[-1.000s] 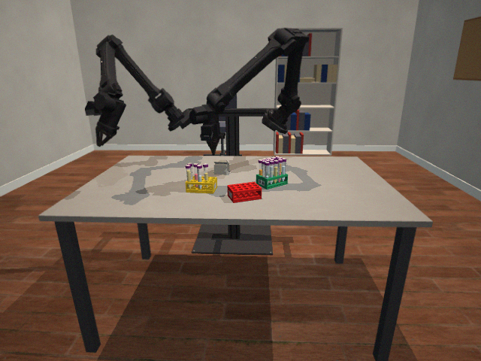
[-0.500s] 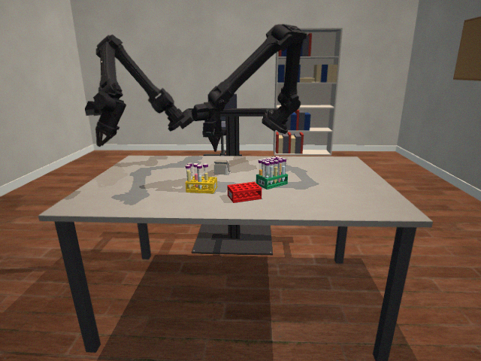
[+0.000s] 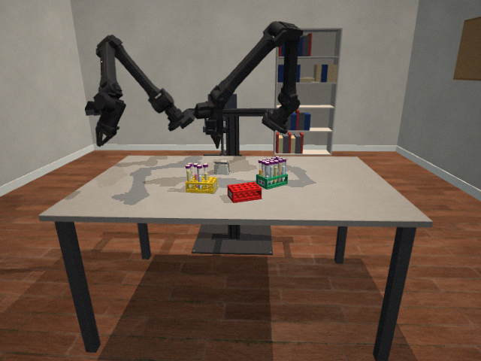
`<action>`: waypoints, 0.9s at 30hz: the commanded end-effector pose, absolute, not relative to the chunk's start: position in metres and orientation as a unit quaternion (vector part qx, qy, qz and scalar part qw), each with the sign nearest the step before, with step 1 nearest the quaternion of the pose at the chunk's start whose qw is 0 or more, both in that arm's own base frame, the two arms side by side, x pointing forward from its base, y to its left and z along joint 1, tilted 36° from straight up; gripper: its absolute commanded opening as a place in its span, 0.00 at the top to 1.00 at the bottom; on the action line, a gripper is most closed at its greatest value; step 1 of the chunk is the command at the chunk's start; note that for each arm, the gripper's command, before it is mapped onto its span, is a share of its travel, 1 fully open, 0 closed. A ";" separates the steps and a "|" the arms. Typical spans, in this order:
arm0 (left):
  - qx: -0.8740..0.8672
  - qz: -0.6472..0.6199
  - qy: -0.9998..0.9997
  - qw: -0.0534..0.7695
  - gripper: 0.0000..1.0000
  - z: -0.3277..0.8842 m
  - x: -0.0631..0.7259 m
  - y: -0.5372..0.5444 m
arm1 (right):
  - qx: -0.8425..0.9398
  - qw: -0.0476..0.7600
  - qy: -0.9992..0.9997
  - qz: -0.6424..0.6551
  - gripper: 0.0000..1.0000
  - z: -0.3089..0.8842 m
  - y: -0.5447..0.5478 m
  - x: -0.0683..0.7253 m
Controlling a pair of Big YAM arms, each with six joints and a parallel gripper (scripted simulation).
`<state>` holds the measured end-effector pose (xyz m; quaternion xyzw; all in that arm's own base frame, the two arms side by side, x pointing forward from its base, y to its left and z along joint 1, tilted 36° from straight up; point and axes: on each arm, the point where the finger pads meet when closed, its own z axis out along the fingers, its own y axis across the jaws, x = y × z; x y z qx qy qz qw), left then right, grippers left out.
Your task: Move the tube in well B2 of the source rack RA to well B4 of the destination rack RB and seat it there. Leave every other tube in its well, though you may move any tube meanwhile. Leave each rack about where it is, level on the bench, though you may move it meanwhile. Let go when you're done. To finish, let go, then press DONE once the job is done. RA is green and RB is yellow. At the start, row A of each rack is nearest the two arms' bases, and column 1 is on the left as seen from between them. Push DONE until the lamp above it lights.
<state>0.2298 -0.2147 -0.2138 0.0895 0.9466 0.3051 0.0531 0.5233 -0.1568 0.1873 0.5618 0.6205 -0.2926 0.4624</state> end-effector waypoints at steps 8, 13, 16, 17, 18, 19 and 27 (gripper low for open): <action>0.076 0.298 0.949 0.065 1.00 -0.220 0.195 -0.214 | 0.565 0.472 0.615 -0.284 0.70 0.199 -0.155 0.530; 0.077 0.301 0.948 0.063 1.00 -0.225 0.174 -0.209 | 0.565 0.472 0.615 -0.284 0.70 0.199 -0.155 0.530; 0.077 0.302 0.948 0.063 1.00 -0.226 0.166 -0.208 | 0.565 0.472 0.615 -0.284 0.70 0.199 -0.155 0.530; 0.077 0.302 0.948 0.063 1.00 -0.226 0.166 -0.208 | 0.565 0.472 0.615 -0.284 0.70 0.199 -0.155 0.530; 0.077 0.302 0.948 0.063 1.00 -0.226 0.162 -0.207 | 0.565 0.472 0.615 -0.284 0.70 0.199 -0.155 0.530; 0.076 0.302 0.948 0.063 1.00 -0.227 0.158 -0.206 | 0.565 0.472 0.615 -0.284 0.70 0.199 -0.155 0.530; 0.076 0.302 0.948 0.063 1.00 -0.232 0.126 -0.199 | 0.565 0.472 0.615 -0.284 0.70 0.199 -0.155 0.530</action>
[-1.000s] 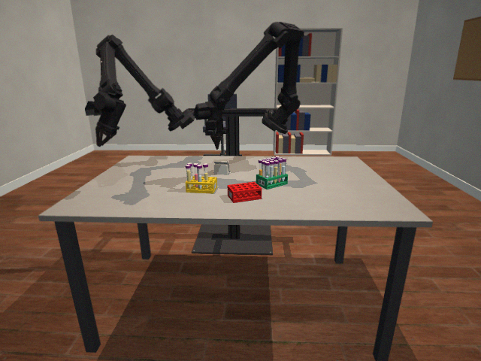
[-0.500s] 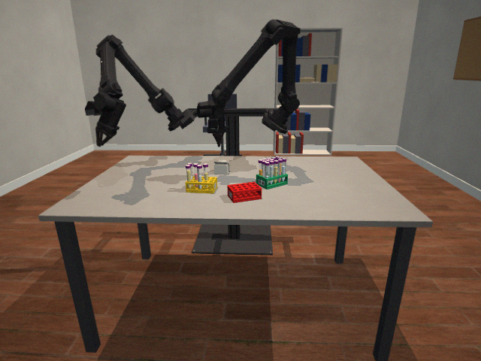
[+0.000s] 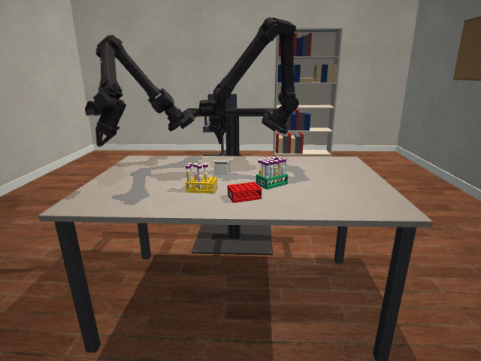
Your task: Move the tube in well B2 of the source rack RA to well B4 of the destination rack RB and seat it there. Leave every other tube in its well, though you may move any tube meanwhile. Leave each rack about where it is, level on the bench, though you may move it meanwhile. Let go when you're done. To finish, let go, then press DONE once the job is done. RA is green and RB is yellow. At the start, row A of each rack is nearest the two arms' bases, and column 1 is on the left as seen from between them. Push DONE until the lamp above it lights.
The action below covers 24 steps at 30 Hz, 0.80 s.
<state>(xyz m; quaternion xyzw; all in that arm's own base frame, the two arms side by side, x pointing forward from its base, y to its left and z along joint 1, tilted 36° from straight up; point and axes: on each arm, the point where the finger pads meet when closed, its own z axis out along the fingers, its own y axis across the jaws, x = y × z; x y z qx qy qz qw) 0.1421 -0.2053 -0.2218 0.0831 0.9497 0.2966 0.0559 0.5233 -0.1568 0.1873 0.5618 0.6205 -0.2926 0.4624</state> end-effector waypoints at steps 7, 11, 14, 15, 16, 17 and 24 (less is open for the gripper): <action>0.076 0.302 0.948 0.063 1.00 -0.235 0.107 -0.195 | 0.565 0.472 0.615 -0.284 0.70 0.199 -0.155 0.530; 0.076 0.302 0.948 0.063 1.00 -0.236 0.092 -0.193 | 0.565 0.472 0.615 -0.284 0.70 0.199 -0.155 0.530; 0.075 0.302 0.948 0.063 1.00 -0.237 0.085 -0.192 | 0.565 0.472 0.615 -0.284 0.70 0.199 -0.155 0.530; 0.076 0.302 0.948 0.063 1.00 -0.237 0.086 -0.192 | 0.565 0.472 0.615 -0.284 0.70 0.199 -0.155 0.530; 0.076 0.300 0.949 0.065 1.00 -0.237 0.087 -0.195 | 0.565 0.472 0.615 -0.284 0.70 0.199 -0.155 0.530; 0.062 0.298 0.950 0.062 1.00 -0.238 0.094 -0.195 | 0.565 0.472 0.615 -0.284 0.70 0.199 -0.155 0.530; 0.062 0.295 0.951 0.064 1.00 -0.238 0.099 -0.200 | 0.565 0.472 0.615 -0.284 0.70 0.199 -0.155 0.530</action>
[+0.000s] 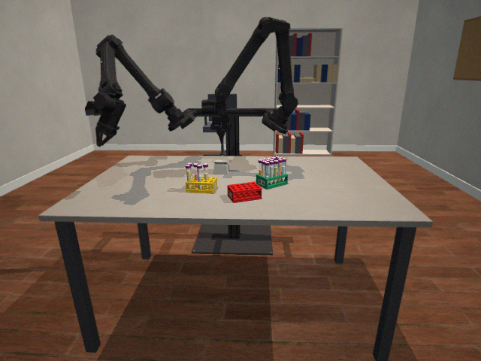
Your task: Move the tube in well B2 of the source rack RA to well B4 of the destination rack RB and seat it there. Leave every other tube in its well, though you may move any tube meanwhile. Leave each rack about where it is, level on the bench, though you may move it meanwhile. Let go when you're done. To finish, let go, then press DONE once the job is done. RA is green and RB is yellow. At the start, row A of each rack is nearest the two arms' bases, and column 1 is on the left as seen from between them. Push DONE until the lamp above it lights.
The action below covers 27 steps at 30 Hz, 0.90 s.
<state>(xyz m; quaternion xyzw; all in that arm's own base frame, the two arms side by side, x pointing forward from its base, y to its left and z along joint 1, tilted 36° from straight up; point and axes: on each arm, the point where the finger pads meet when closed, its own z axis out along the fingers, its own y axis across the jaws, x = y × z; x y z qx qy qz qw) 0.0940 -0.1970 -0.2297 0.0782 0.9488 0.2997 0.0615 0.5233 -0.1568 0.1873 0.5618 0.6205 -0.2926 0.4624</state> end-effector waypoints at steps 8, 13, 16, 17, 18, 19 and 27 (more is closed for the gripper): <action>0.070 0.288 0.953 0.063 1.00 -0.240 0.105 -0.211 | 0.565 0.472 0.615 -0.284 0.70 0.199 -0.155 0.530; 0.072 0.295 0.951 0.061 1.00 -0.237 0.104 -0.206 | 0.565 0.472 0.615 -0.284 0.70 0.199 -0.155 0.530; 0.072 0.296 0.951 0.061 1.00 -0.237 0.105 -0.206 | 0.565 0.472 0.615 -0.284 0.70 0.199 -0.155 0.530; 0.072 0.296 0.951 0.061 1.00 -0.237 0.105 -0.206 | 0.565 0.472 0.615 -0.284 0.70 0.199 -0.155 0.530; 0.072 0.296 0.951 0.060 1.00 -0.237 0.105 -0.207 | 0.565 0.472 0.615 -0.284 0.70 0.199 -0.155 0.530; 0.072 0.296 0.951 0.060 1.00 -0.237 0.105 -0.207 | 0.565 0.472 0.615 -0.284 0.70 0.199 -0.155 0.530; 0.072 0.296 0.950 0.061 1.00 -0.244 0.106 -0.196 | 0.565 0.472 0.615 -0.284 0.70 0.199 -0.155 0.530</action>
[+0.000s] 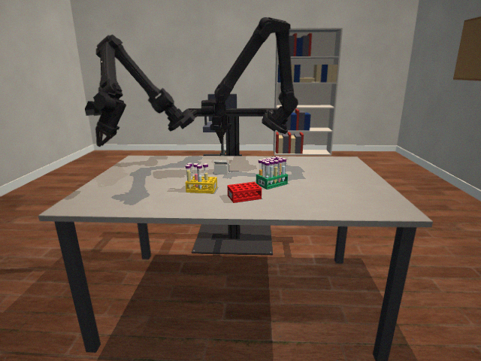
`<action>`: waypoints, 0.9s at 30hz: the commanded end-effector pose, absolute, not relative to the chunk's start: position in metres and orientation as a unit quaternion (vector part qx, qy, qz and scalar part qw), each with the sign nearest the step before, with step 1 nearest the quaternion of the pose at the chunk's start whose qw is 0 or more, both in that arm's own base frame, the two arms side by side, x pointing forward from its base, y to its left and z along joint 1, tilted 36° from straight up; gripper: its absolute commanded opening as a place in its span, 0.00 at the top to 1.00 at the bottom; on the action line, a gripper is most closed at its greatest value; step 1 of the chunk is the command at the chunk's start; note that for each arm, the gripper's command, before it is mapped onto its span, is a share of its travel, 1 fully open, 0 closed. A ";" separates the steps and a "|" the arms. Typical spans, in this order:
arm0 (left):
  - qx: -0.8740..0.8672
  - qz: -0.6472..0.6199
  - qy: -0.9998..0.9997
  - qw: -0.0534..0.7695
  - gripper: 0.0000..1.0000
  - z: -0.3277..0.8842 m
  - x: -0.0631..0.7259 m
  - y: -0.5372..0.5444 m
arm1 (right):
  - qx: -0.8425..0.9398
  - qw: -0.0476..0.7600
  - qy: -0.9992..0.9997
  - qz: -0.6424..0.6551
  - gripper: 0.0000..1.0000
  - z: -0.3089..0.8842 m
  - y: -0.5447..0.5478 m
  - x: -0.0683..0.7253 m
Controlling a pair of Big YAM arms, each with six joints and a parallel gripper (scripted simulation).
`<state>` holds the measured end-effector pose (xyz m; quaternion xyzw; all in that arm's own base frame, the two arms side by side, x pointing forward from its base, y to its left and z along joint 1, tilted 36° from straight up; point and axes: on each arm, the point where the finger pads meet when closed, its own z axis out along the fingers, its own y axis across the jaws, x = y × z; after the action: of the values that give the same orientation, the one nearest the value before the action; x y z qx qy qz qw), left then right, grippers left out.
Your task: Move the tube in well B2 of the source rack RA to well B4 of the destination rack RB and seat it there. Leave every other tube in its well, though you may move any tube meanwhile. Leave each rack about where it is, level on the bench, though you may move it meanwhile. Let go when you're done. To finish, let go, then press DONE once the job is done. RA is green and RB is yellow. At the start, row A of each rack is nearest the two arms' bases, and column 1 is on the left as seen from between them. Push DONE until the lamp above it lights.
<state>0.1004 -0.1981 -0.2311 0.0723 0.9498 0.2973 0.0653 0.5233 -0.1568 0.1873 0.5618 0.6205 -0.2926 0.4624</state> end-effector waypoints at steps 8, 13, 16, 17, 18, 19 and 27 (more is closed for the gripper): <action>0.073 0.304 0.948 0.058 1.00 -0.254 0.105 -0.176 | 0.565 0.472 0.615 -0.284 0.70 0.199 -0.155 0.530; 0.073 0.303 0.948 0.059 1.00 -0.263 0.107 -0.172 | 0.565 0.472 0.615 -0.284 0.70 0.199 -0.155 0.530; 0.074 0.305 0.948 0.058 1.00 -0.268 0.108 -0.165 | 0.565 0.472 0.615 -0.284 0.70 0.199 -0.155 0.530; 0.074 0.305 0.948 0.058 1.00 -0.269 0.108 -0.164 | 0.565 0.472 0.615 -0.284 0.70 0.199 -0.155 0.530; 0.074 0.305 0.948 0.058 1.00 -0.271 0.108 -0.163 | 0.565 0.472 0.615 -0.284 0.70 0.199 -0.155 0.530; 0.074 0.305 0.948 0.058 1.00 -0.273 0.108 -0.161 | 0.565 0.472 0.615 -0.284 0.70 0.199 -0.155 0.530; 0.073 0.299 0.949 0.060 1.00 -0.285 0.112 -0.161 | 0.565 0.472 0.615 -0.284 0.70 0.199 -0.155 0.530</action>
<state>0.1087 -0.1660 -0.2743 0.0702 0.9493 0.2995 0.0648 0.5233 -0.1568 0.1873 0.5618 0.6205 -0.2926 0.4624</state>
